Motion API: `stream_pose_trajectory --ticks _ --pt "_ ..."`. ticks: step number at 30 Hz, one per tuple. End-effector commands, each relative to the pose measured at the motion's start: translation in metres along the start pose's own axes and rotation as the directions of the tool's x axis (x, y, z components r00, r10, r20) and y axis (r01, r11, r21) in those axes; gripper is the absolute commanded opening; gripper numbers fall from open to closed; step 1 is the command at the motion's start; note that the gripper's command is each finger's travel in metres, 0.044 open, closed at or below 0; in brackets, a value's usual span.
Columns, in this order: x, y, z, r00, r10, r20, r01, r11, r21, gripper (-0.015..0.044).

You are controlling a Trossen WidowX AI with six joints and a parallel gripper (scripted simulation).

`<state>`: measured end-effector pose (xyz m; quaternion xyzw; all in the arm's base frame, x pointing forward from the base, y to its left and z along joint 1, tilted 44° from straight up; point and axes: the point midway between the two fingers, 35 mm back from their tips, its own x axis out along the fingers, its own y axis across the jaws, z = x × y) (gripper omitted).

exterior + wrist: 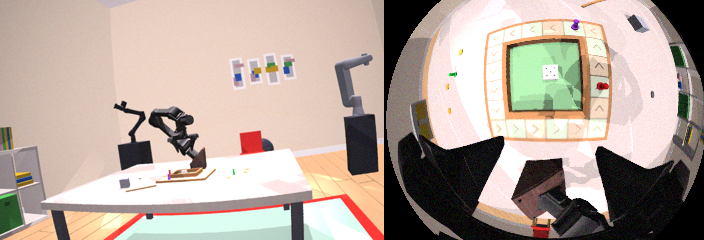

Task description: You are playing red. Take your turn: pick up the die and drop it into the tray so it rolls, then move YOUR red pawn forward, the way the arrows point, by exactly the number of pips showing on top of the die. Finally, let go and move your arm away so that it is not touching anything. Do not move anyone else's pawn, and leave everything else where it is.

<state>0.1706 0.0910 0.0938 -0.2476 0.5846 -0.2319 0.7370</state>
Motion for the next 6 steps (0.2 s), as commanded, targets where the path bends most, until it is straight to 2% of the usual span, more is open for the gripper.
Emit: stream_pose_trajectory --ticks 1,2,3,6 --pt "-0.014 0.013 -0.030 0.999 -0.044 0.002 0.044 0.988 -0.151 0.0440" --pt "-0.015 0.013 -0.032 0.999 -0.047 0.003 0.047 0.986 -0.158 0.0440" --pt "-0.008 0.008 -0.014 1.000 -0.014 0.004 0.014 0.997 -0.077 0.0440" --pt "-0.008 0.008 -0.014 1.000 -0.014 0.004 0.014 0.997 -0.077 0.0440"
